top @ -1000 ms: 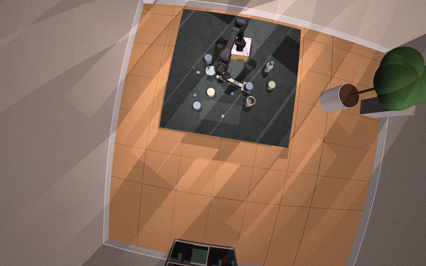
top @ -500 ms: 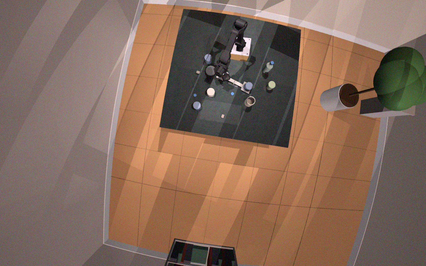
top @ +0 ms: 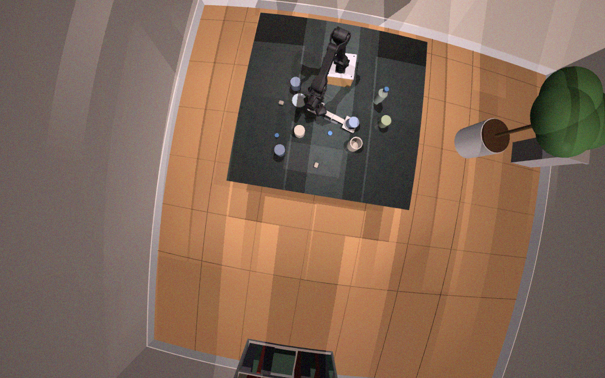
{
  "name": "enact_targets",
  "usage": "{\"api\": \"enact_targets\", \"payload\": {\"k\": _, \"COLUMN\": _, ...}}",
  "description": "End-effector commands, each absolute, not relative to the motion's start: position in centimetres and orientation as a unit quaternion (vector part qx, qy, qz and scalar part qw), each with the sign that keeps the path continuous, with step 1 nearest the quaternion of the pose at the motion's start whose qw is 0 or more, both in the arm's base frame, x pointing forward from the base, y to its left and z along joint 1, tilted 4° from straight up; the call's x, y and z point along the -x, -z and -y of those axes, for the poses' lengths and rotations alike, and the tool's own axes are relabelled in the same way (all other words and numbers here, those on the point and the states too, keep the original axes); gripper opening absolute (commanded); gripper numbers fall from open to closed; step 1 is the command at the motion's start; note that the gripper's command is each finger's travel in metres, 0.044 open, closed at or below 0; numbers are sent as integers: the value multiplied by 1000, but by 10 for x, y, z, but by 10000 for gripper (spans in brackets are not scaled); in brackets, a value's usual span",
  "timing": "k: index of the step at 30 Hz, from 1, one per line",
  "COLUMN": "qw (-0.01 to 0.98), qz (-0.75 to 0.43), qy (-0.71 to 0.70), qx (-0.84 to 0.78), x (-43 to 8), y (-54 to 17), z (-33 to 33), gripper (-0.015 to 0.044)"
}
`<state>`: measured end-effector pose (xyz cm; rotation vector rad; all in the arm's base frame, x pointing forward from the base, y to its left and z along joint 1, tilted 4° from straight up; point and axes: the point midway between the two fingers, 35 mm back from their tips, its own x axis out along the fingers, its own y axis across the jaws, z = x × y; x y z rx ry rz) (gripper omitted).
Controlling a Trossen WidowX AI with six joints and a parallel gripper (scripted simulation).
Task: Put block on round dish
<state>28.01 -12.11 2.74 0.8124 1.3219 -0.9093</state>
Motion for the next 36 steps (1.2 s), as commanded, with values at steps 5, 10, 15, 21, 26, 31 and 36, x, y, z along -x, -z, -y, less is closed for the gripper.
{"api": "enact_targets", "payload": {"k": 5, "qw": 622, "qz": -577, "qy": 397, "qx": -351, "x": -280, "y": -26, "z": 122, "gripper": 121}}
{"api": "enact_targets", "payload": {"k": 10, "qw": 622, "qz": -577, "qy": 397, "qx": -351, "x": -282, "y": -41, "z": 121, "gripper": 0}}
{"api": "enact_targets", "payload": {"k": 15, "qw": 622, "qz": -577, "qy": 396, "qx": -351, "x": -283, "y": -72, "z": 119, "gripper": 0}}
{"api": "enact_targets", "payload": {"k": 21, "qw": 622, "qz": -577, "qy": 396, "qx": -351, "x": -280, "y": -111, "z": 115, "gripper": 0}}
{"api": "enact_targets", "payload": {"k": 26, "qw": 622, "qz": -577, "qy": 396, "qx": -351, "x": -278, "y": -120, "z": 115, "gripper": 0}}
{"api": "enact_targets", "payload": {"k": 31, "qw": 622, "qz": -577, "qy": 397, "qx": -351, "x": -273, "y": -100, "z": 145, "gripper": 0}}
{"api": "enact_targets", "payload": {"k": 36, "qw": 622, "qz": -577, "qy": 398, "qx": -350, "x": -262, "y": -78, "z": 180, "gripper": 0}}
